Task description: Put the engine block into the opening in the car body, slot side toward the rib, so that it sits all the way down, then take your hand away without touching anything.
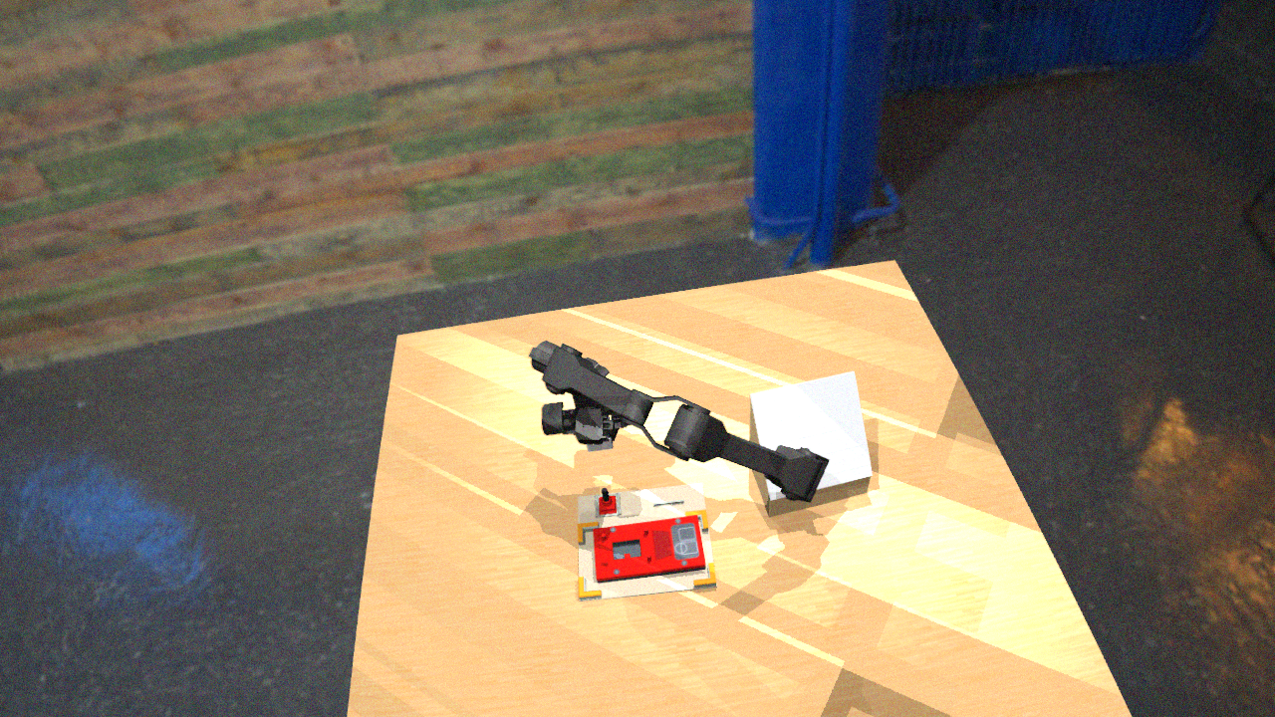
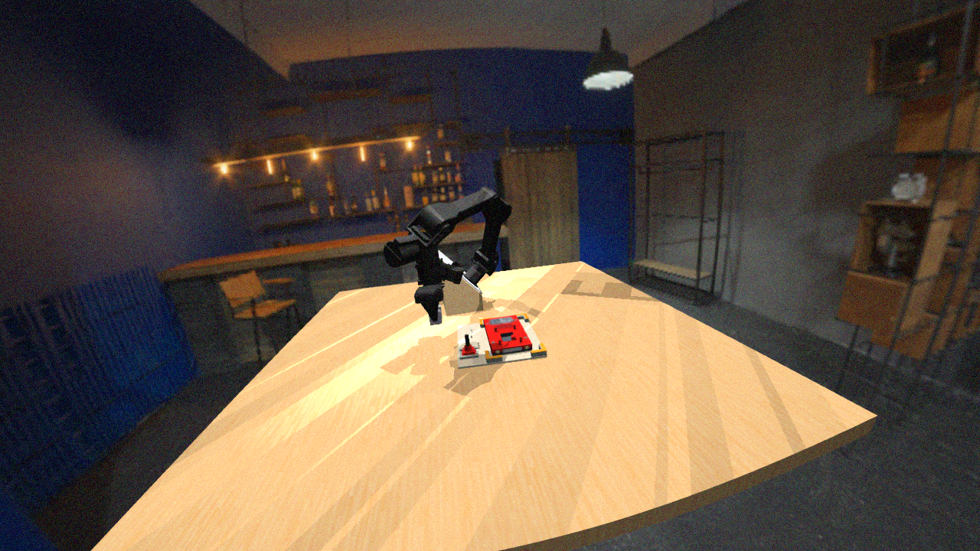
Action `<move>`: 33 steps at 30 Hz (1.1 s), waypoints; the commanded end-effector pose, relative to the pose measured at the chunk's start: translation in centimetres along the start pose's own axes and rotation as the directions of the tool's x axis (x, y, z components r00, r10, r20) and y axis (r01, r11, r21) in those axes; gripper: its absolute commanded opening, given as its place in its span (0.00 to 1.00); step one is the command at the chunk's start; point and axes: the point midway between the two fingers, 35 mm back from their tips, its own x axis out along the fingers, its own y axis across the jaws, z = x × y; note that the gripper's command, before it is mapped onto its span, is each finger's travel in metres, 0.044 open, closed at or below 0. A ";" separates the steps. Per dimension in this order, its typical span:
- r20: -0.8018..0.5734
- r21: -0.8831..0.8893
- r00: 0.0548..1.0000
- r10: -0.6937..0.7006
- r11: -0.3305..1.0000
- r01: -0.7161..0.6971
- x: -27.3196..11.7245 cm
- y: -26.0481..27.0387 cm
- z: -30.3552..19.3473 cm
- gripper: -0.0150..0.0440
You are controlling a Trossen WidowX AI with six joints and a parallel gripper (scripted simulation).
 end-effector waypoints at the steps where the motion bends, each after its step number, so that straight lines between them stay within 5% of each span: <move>1: 0.003 -0.139 1.000 -0.004 0.990 0.004 0.1 -0.1 0.1 0.25; 18: 0.003 -0.558 1.000 -0.004 0.830 0.005 1.1 0.0 0.0 0.25; 33: 0.005 -0.573 1.000 -0.004 0.820 0.006 3.8 0.0 0.0 0.25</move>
